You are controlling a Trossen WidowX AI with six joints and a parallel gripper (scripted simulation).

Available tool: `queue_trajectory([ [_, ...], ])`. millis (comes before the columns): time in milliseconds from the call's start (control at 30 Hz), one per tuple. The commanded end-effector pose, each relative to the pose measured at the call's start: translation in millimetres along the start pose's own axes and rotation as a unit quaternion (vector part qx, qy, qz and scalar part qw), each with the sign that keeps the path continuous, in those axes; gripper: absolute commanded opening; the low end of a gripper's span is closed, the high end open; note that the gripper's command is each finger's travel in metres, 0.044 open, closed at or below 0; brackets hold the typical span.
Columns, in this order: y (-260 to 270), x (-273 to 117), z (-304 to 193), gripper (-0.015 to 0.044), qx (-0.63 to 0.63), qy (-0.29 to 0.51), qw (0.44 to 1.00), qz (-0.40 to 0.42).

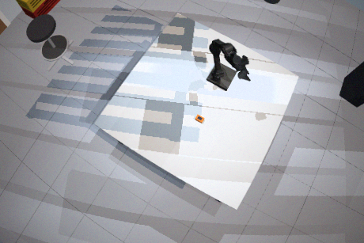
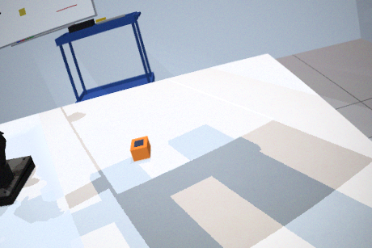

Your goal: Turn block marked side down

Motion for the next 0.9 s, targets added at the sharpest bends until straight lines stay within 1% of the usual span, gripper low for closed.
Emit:
queue_trajectory([
  [0,-15,13,-20,0.044,0.071,0.052,0.996,-0.019],
  [100,-27,28,-38,0.044,0.135,0.09,0.987,-0.023],
  [200,-42,46,-68,0.044,0.225,0.142,0.963,-0.034],
  [400,-66,73,-148,0.044,0.415,0.246,0.873,-0.073],
  [633,-69,80,-246,0.044,0.598,0.34,0.713,-0.135],
  [800,-57,80,-315,0.044,0.694,0.399,0.574,-0.173],
  [867,-48,80,-346,0.044,0.728,0.425,0.504,-0.187],
])
Point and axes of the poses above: the point midway between the two fingers, 35 mm back from their tips, its own x axis out along the fingers, its own y axis across the jaws, z = x × y, the point moved 10 cm from there along -x, back along the fingers, and after that the axes turned 1 degree about -x, right-handed, at the moved point
